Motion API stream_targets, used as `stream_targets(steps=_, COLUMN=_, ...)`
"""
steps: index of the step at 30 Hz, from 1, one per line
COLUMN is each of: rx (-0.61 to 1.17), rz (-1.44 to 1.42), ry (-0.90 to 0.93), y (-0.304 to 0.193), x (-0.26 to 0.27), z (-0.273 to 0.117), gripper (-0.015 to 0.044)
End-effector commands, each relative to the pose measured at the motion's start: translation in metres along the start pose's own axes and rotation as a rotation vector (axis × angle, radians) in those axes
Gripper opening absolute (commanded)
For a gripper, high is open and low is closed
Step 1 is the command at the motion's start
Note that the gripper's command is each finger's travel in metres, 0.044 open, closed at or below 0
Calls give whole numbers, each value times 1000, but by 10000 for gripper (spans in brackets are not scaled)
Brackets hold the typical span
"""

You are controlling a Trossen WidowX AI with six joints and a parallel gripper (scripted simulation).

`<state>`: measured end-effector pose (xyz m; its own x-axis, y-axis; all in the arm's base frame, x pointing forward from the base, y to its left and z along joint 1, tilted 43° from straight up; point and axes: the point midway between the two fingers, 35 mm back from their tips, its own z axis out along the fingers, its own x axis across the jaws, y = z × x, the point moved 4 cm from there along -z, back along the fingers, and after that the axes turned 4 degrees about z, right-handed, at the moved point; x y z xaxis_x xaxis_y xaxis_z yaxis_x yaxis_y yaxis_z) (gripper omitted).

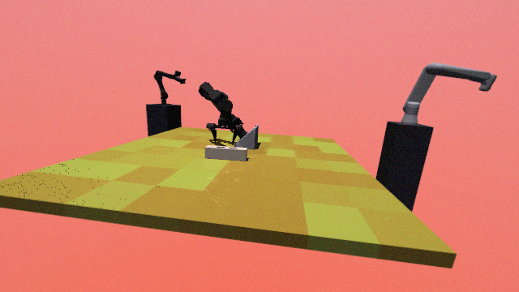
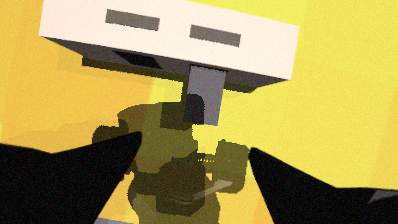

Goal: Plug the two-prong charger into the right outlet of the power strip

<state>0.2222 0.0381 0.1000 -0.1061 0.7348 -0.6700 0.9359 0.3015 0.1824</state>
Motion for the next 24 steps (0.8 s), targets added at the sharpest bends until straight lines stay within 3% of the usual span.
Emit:
stream_targets(steps=1, rx=-221, rz=1, ry=17, y=1, x=0, z=-27, gripper=440)
stream_targets(steps=4, rx=-305, rz=6, ry=25, y=1, x=-1, z=-37, gripper=440)
stream_targets(steps=24, rx=-305, rz=6, ry=25, y=1, x=-1, z=-37, gripper=440)
